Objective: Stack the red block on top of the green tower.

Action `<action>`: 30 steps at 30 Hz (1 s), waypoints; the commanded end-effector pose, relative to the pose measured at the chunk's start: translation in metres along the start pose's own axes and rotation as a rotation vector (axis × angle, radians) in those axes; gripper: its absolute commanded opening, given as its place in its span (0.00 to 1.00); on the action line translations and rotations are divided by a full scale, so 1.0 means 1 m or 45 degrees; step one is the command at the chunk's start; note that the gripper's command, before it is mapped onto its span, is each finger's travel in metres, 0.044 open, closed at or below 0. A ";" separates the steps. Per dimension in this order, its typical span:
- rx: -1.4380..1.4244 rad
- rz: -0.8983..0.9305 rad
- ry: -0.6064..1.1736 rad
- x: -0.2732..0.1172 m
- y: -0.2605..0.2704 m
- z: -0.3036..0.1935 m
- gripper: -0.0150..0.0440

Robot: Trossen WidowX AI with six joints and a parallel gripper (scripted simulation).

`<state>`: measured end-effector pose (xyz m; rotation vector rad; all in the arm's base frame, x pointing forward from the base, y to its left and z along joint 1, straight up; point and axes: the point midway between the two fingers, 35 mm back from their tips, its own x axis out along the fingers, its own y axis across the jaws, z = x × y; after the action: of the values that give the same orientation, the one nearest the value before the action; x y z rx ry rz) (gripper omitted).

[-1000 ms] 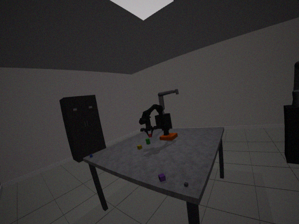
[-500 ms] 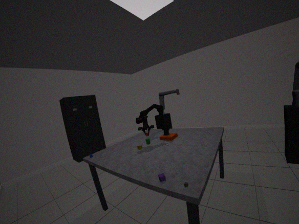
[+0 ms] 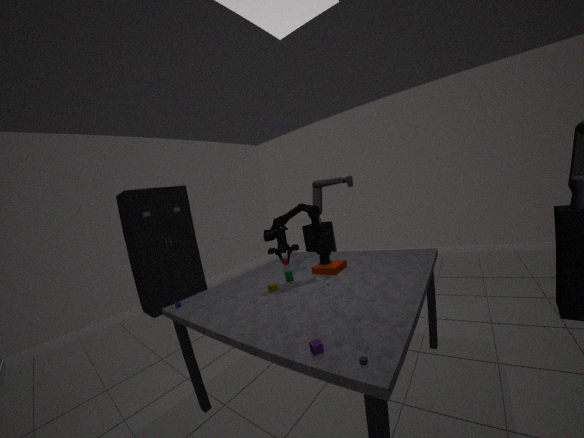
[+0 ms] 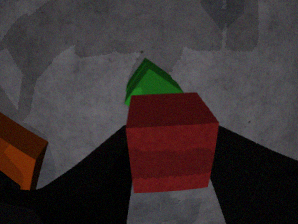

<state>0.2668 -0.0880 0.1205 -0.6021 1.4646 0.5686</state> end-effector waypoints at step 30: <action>-0.008 0.012 0.010 0.048 0.003 -0.003 0.25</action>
<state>0.2650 -0.0885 0.0739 -0.6004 1.4709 0.5762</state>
